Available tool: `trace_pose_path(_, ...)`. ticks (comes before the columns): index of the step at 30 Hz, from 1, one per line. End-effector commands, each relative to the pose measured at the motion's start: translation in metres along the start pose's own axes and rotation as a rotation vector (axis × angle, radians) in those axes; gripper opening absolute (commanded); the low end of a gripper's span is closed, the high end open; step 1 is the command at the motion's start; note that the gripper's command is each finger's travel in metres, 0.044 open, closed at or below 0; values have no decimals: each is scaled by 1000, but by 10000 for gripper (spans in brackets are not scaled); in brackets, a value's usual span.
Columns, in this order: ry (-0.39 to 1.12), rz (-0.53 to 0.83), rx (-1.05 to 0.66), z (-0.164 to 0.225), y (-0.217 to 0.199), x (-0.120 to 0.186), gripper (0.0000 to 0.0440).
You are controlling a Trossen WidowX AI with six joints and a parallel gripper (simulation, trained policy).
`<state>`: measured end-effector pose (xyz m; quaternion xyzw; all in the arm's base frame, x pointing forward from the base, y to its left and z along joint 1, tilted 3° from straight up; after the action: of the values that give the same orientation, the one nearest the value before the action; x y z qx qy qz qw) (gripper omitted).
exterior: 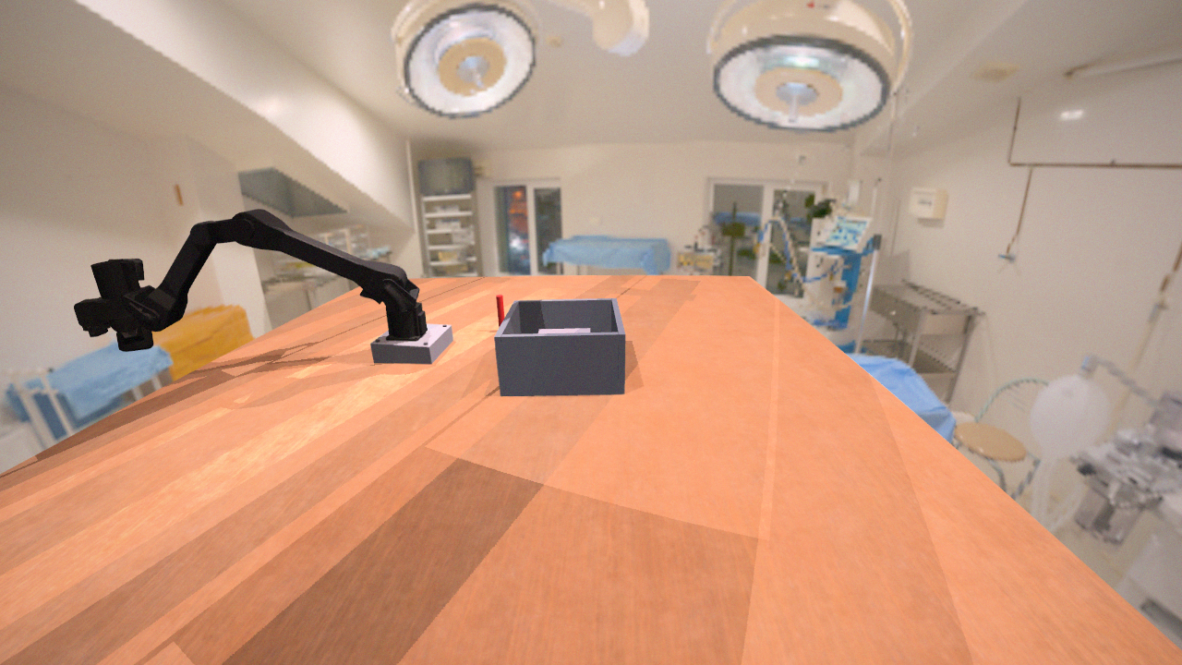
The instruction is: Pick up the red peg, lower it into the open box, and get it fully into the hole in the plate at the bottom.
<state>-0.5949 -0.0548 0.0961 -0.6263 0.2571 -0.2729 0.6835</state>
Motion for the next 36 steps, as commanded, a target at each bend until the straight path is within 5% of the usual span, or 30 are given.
trace_pose_path(1, -21, -1, 5, -5, -2, 7, 417)
trace_pose_path(10, -260, -60, 44, -60, -8, 114, 440)
trace_pose_path(20, -565, -163, 3, -97, -23, 283, 440)
trace_pose_path(36, -1021, -376, 27, -33, -33, 549, 440)
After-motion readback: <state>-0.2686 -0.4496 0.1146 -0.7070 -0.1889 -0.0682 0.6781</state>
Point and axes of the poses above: the point midway between the two fingers, 35 mm back from their tips, its own x axis back along the fingers, its own y axis across the jaws, z = x × y, the point moved 4 cm from there along x, back along the fingers, and after that the axes turned 14 degrees about x, right-handed, at the moved point
